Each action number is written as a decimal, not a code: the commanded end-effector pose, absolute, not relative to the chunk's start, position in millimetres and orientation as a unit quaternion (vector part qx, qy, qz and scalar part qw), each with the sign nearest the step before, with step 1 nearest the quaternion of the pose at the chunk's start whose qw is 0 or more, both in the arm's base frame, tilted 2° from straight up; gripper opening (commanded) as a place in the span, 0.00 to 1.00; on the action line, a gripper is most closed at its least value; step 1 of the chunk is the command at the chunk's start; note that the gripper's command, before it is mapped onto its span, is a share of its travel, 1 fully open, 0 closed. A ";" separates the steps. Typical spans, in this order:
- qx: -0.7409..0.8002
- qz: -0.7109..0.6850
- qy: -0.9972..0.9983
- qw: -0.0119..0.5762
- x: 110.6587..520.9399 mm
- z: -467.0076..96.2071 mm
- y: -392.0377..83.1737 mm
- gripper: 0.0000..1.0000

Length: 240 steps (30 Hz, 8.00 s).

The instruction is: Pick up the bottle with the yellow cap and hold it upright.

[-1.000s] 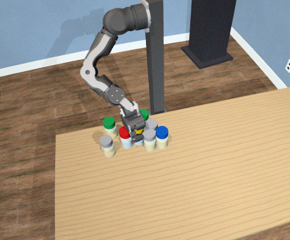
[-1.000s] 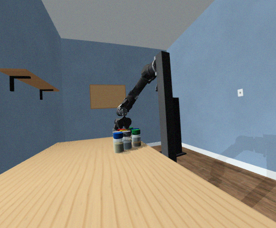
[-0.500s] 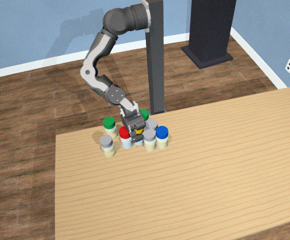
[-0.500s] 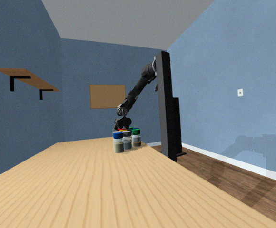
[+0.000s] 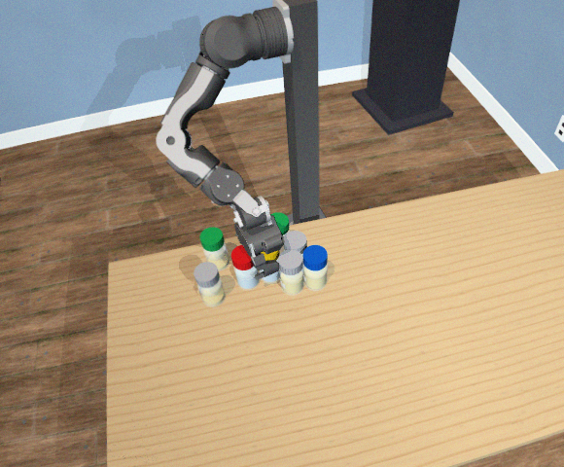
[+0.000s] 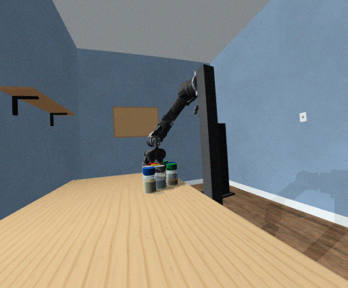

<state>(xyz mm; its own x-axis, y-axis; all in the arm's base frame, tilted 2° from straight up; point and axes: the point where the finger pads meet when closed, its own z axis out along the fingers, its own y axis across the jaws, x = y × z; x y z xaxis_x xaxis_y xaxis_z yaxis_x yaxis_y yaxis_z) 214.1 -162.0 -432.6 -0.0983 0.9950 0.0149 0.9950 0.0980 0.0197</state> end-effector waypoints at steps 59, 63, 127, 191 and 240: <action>0.667 0.015 0.745 -0.008 215.4 -431.3 -136.8 0.45; 0.668 0.014 0.744 -0.008 214.6 -432.0 -138.1 0.45; 0.669 0.015 0.743 -0.005 215.5 -401.6 -139.3 0.00; 0.669 0.015 0.743 -0.005 215.2 -376.6 -140.3 0.00; 0.669 0.015 0.743 -0.005 214.6 -341.6 -141.4 0.00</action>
